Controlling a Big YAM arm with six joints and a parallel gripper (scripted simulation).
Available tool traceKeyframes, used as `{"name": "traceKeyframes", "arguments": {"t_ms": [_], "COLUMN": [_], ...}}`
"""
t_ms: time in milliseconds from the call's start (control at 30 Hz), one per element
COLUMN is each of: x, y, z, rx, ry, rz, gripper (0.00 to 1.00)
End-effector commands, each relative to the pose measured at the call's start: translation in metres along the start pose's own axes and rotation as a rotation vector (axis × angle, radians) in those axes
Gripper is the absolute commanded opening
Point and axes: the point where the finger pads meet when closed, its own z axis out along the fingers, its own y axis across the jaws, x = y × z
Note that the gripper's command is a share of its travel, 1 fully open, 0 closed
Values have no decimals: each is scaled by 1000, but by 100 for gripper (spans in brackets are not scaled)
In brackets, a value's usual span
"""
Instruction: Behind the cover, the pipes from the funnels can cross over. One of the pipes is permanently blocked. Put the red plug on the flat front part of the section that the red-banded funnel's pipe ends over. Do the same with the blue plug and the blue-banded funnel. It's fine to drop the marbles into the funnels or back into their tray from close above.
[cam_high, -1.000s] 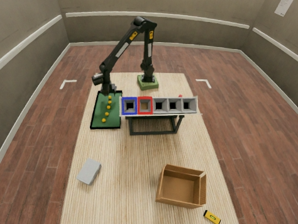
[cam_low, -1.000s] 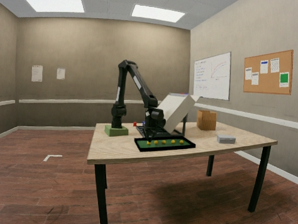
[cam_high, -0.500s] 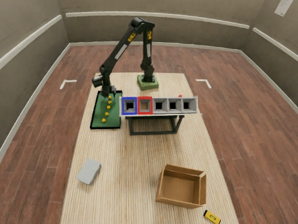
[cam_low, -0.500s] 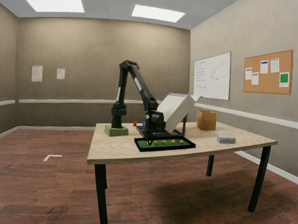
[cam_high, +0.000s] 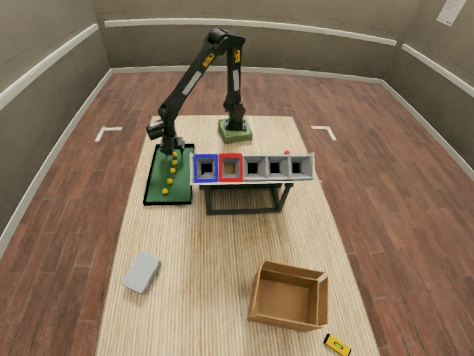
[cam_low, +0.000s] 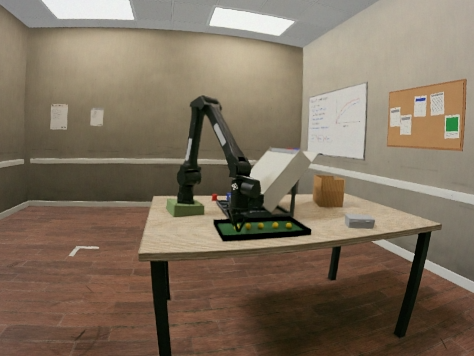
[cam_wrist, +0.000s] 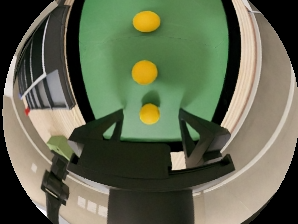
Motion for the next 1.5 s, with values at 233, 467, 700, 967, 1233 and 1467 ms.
{"name": "traceKeyframes", "arguments": {"t_ms": [233,467,700,967,1233,1467], "x": [-9,-10,-5,-5,-5,-5], "y": [-1,-1,-4,-4,-3,-3], "z": [2,2,-4,-4,-3,-3], "rx": [15,16,16,16,15,15], "ry": [-9,-10,-10,-10,-10,-10], "rz": [0,0,1,1,2,2], "gripper": [80,80,0,0,0,0]}}
